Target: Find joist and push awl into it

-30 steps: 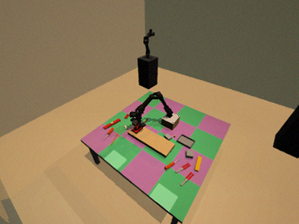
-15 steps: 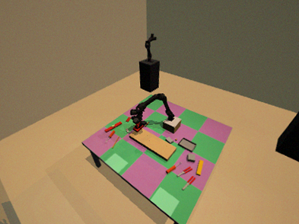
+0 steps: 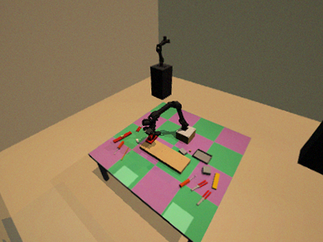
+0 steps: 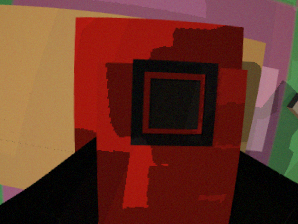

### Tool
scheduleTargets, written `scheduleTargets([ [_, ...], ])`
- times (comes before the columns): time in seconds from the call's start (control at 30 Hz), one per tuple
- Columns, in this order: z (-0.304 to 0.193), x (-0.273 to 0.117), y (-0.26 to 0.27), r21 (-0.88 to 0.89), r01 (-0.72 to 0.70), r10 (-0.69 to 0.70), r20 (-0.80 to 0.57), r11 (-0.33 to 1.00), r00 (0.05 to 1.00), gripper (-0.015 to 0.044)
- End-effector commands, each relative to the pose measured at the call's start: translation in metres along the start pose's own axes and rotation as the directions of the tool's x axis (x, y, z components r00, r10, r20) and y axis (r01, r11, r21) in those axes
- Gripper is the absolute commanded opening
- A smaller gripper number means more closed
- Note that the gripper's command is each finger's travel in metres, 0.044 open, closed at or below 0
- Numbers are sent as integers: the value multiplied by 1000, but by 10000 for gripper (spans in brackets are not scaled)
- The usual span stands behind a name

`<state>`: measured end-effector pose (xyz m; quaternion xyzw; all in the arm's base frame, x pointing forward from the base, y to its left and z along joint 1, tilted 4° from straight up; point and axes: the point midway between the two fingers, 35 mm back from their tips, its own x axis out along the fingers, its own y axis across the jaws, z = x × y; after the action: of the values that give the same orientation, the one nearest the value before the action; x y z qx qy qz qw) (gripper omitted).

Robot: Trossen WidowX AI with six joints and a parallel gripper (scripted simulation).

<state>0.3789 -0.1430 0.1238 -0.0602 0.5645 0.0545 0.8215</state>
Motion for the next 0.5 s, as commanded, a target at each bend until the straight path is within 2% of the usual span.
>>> scheduleTargets([
  [0.0, 10, 4, 25, -62, -16, 16, 2, 998, 1000, 0],
  [0.47, 31, 19, 118, -273, -89, 88, -15, 958, 996, 0],
])
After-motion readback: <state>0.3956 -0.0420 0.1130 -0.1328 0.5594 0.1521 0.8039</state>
